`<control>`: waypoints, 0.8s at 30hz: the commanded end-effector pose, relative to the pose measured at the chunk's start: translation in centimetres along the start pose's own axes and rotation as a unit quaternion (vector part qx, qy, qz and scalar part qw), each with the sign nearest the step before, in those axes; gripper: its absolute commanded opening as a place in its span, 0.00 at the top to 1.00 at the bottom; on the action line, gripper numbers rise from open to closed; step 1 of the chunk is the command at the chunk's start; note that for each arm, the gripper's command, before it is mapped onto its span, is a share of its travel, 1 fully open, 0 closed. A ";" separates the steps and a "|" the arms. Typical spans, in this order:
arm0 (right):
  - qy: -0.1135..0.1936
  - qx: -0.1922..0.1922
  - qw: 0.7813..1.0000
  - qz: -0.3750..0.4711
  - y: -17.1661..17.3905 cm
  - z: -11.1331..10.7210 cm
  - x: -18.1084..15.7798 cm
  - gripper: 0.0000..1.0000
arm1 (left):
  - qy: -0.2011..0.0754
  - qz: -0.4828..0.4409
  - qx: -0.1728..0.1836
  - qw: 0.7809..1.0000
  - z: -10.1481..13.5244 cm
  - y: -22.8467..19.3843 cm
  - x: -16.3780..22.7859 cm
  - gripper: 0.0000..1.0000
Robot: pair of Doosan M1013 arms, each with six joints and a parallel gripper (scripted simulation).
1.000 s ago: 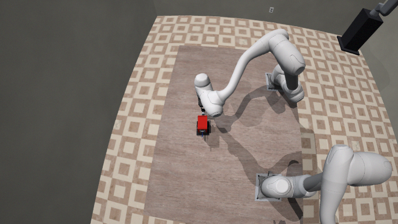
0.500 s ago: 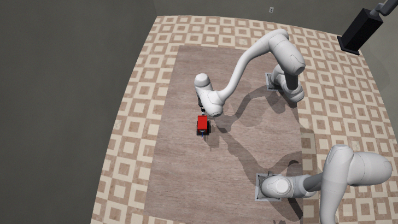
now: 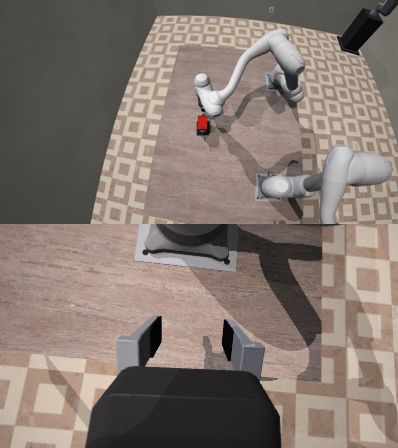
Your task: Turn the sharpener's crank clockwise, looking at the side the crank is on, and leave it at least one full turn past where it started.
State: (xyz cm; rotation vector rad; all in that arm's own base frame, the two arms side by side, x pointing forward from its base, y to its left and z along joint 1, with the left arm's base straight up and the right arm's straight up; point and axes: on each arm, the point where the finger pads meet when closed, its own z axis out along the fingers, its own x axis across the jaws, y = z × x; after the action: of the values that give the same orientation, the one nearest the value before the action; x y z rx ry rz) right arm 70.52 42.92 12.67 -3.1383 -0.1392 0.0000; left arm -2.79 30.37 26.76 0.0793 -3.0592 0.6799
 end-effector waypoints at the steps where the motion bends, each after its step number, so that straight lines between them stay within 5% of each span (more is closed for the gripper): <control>1: 0.000 0.000 1.000 -0.001 0.0 0.0 0.5 1.00 | 0.003 0.002 -0.001 1.000 0.0 -0.2 0.4 0.00; 24: 0.001 0.000 1.000 -0.001 0.0 0.5 2.9 1.00 | 0.003 0.002 -0.001 1.000 0.0 -0.2 0.4 0.00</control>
State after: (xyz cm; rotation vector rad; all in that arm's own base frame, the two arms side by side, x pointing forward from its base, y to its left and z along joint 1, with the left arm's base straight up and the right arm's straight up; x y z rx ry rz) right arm 72.87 43.13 12.37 -3.1386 -0.1404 -0.0020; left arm -2.79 30.37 26.76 0.0793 -3.0592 0.6799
